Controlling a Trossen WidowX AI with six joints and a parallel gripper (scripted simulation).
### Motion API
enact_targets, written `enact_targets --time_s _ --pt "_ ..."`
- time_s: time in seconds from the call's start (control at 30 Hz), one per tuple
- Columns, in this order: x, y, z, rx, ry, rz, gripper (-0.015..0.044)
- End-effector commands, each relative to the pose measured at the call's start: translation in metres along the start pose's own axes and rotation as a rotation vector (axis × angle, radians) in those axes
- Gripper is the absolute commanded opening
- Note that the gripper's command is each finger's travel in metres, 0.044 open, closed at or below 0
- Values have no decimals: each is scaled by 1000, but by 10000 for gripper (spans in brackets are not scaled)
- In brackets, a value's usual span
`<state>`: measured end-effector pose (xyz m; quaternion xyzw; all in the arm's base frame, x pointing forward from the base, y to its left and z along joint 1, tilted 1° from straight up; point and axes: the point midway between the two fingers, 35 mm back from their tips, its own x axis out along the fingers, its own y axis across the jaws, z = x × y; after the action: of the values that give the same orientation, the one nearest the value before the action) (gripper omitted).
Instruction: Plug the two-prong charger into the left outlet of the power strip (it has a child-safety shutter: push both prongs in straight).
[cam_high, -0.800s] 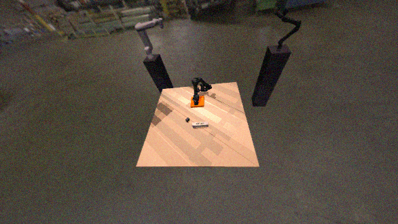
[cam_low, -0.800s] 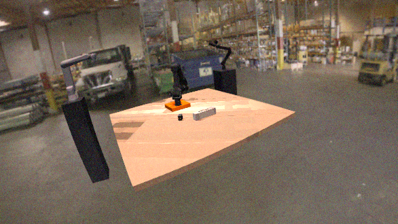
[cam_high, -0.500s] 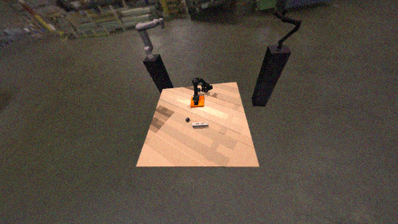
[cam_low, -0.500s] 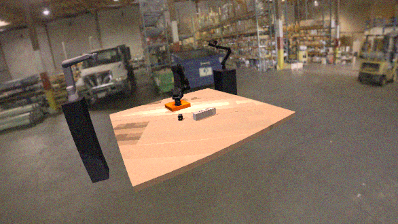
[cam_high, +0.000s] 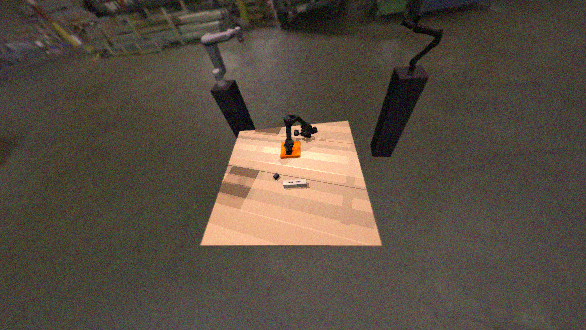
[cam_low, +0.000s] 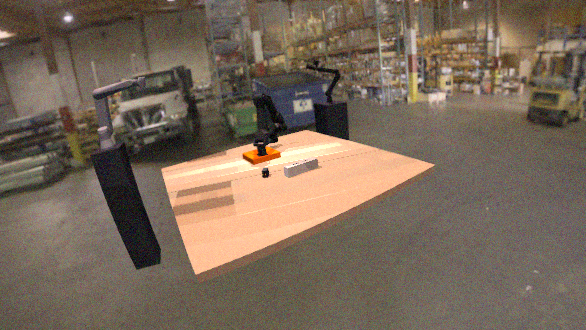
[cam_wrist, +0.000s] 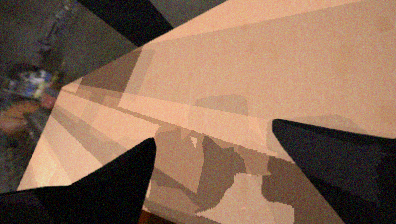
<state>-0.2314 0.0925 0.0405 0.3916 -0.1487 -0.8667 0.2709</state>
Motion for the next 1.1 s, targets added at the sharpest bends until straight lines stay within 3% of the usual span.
enact_targets --time_s 0.0,1.07 --pt "-10 -9 -3 51 -2 -40 440" --pt "-102 -66 -56 479 -86 -364 440"
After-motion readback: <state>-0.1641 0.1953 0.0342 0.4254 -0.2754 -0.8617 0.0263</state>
